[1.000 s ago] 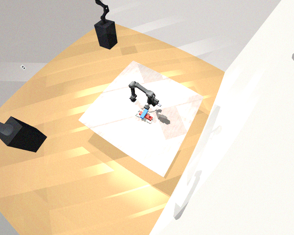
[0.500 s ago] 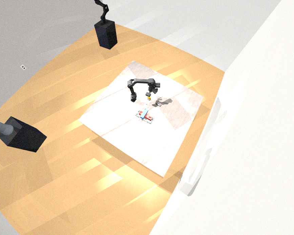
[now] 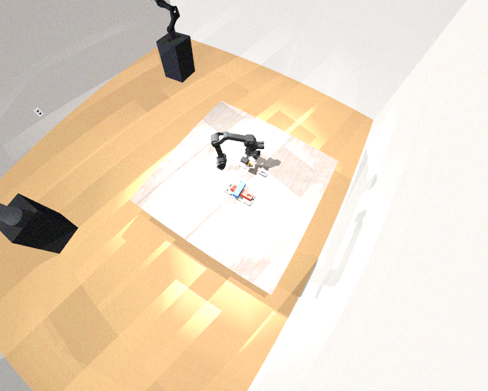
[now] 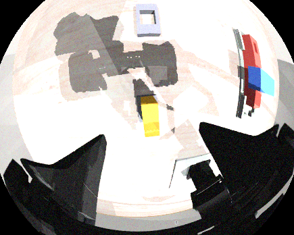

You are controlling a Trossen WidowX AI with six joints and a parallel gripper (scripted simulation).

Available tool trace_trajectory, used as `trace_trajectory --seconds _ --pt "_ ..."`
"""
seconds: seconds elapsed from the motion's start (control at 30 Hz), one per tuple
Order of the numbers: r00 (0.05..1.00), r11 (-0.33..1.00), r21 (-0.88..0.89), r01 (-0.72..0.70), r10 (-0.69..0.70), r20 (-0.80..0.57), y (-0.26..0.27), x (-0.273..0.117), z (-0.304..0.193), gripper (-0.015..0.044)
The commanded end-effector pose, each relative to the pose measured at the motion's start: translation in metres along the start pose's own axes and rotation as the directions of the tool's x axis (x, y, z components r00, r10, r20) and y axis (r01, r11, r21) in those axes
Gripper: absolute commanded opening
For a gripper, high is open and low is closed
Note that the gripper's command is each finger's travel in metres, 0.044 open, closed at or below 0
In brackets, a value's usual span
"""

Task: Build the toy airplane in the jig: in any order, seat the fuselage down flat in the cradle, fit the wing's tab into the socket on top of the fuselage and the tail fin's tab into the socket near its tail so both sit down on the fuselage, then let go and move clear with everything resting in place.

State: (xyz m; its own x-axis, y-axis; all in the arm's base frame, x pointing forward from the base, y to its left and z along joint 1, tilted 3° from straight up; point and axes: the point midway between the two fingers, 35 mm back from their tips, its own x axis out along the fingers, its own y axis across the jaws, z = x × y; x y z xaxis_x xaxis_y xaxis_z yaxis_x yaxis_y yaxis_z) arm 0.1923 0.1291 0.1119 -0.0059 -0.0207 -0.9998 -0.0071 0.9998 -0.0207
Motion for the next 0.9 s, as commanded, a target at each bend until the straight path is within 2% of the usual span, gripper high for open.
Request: trace_trajectory --seconds 0.0,0.87 --pt "1.000 1.000 0.003 0.000 0.000 -0.004 0.000 0.013 -0.001 0.0440" --pt "1.000 1.000 0.003 0.000 0.000 -0.004 0.000 0.050 -0.001 0.0440"
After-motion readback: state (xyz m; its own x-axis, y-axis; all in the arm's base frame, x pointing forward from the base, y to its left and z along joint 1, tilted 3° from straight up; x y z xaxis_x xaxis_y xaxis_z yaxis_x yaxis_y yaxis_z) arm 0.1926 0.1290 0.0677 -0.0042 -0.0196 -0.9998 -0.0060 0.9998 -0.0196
